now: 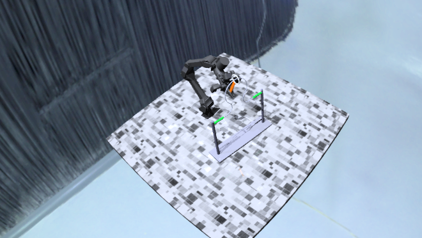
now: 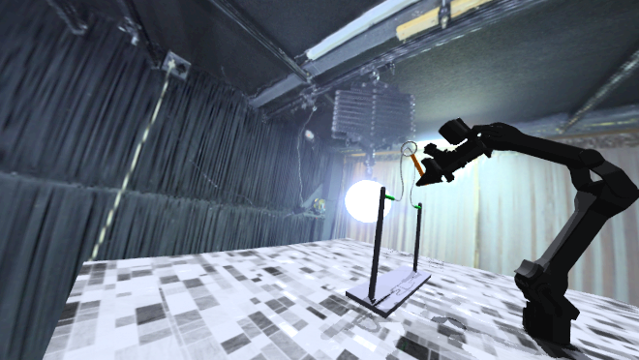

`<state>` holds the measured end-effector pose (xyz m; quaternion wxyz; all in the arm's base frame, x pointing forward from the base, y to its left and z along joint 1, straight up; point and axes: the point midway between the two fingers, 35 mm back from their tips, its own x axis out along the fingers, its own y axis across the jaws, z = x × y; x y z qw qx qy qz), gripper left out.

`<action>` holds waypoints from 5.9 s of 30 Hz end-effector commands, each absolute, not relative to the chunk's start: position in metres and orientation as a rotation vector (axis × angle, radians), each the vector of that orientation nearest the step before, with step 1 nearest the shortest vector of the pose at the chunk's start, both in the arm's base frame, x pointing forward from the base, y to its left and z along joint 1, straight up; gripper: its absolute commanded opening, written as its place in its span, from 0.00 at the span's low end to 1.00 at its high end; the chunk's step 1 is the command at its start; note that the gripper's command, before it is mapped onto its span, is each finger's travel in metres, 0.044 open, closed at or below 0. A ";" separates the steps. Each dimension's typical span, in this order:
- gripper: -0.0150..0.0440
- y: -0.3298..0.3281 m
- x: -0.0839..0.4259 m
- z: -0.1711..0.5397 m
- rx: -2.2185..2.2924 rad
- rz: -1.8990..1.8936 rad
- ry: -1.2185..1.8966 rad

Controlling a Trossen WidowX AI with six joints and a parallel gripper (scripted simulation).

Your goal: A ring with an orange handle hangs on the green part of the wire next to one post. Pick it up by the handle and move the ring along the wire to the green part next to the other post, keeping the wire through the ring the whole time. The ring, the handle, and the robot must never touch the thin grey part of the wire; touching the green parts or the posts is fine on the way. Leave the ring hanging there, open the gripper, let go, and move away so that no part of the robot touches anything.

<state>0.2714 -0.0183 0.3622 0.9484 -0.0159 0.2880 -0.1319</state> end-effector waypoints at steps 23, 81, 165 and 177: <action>0.00 -0.032 0.270 0.365 -0.347 -0.363 0.572; 0.00 -0.053 0.266 0.384 -1.057 -0.550 0.517; 0.00 -0.053 0.266 0.423 -2.094 -0.779 0.354; 0.00 -0.059 0.265 0.416 -2.119 -0.785 0.349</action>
